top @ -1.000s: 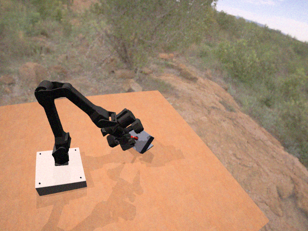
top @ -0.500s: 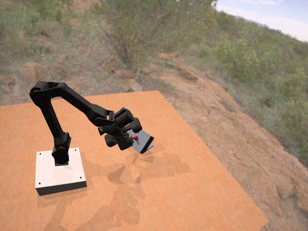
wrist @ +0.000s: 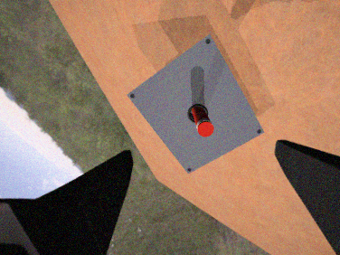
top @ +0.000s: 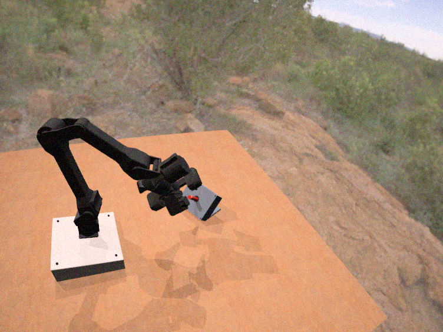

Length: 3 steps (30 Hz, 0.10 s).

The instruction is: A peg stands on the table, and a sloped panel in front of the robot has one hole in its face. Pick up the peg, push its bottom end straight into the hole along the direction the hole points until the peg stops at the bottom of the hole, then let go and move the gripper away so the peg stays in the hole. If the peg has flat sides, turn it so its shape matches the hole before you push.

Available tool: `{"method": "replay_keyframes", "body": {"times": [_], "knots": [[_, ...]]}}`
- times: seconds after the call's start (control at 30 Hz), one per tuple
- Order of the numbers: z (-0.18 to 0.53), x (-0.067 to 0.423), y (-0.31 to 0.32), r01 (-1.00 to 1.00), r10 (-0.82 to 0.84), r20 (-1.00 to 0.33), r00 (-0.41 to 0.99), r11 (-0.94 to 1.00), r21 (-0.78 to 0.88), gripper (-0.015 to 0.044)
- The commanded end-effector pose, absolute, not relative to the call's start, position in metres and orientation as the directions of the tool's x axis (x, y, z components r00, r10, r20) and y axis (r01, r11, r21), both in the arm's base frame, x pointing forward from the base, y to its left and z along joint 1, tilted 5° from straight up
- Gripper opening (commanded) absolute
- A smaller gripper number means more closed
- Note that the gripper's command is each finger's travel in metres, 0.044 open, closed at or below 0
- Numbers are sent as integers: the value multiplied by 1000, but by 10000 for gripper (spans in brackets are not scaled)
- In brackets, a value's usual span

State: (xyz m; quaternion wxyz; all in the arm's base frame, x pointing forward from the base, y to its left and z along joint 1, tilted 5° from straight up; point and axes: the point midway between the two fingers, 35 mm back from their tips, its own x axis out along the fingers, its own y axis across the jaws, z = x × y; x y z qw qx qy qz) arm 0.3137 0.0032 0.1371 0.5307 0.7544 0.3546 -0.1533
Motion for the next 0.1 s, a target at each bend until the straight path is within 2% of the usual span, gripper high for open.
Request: {"method": "replay_keyframes", "body": {"times": [0.0, 0.07], "knots": [[140, 311, 2, 696, 376, -604, 702, -182, 695, 440], [142, 308, 1, 696, 376, -604, 702, -182, 695, 440]]}}
